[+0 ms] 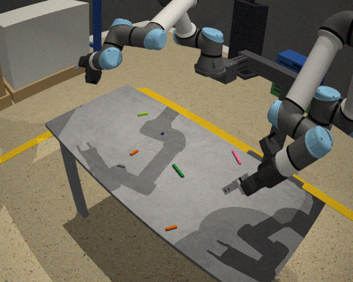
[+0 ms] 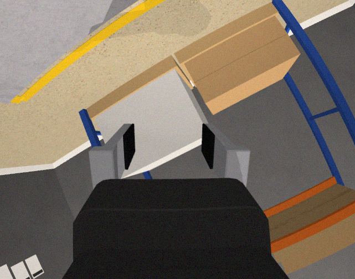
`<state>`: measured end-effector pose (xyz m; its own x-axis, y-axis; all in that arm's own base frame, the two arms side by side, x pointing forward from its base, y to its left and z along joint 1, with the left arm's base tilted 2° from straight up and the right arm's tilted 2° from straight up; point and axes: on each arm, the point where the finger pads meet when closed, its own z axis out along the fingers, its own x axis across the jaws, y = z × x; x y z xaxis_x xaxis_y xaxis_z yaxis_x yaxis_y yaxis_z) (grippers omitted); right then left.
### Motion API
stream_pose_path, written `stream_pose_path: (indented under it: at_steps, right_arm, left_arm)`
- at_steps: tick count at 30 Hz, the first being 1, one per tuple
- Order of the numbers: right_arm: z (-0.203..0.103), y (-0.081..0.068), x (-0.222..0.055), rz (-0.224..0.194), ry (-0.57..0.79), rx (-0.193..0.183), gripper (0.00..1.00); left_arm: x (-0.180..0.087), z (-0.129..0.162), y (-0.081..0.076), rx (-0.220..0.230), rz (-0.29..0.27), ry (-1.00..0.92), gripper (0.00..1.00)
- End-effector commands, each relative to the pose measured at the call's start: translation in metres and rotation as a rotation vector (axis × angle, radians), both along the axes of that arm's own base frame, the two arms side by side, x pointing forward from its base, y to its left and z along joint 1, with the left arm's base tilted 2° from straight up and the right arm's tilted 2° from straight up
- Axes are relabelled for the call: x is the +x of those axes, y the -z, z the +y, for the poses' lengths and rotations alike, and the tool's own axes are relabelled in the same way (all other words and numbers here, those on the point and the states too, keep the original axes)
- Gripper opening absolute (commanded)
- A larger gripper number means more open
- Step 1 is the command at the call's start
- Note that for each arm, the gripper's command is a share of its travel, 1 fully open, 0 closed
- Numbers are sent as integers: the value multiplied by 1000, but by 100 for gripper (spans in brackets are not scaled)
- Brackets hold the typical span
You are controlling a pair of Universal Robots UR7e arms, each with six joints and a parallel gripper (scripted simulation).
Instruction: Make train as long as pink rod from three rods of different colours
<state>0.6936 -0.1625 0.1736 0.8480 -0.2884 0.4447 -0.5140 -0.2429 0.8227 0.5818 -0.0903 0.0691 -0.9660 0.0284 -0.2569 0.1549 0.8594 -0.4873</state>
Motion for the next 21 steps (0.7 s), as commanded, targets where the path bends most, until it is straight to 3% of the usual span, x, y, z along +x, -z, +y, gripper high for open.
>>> stream_pose_path:
  at_steps: [1, 7, 13, 15, 21]
  right_arm:
    - [-11, -1, -6, 17, 13, 14, 100]
    - [-45, -3, -31, 81, 60, 64, 100]
    - [-90, -4, -68, 166, 119, 146, 100]
    - [-90, -4, -68, 166, 119, 146, 100]
    - [-141, -6, -120, 261, 180, 266, 100]
  left_arm:
    - [-5, -12, 6, 1, 21, -11, 100]
    - [-26, -49, 27, 12, 100, -46, 100]
    - [-60, -95, 56, 39, 201, -100, 100]
    - [-60, -95, 56, 39, 201, -100, 100]
    - [-107, -141, 89, 88, 307, -172, 100]
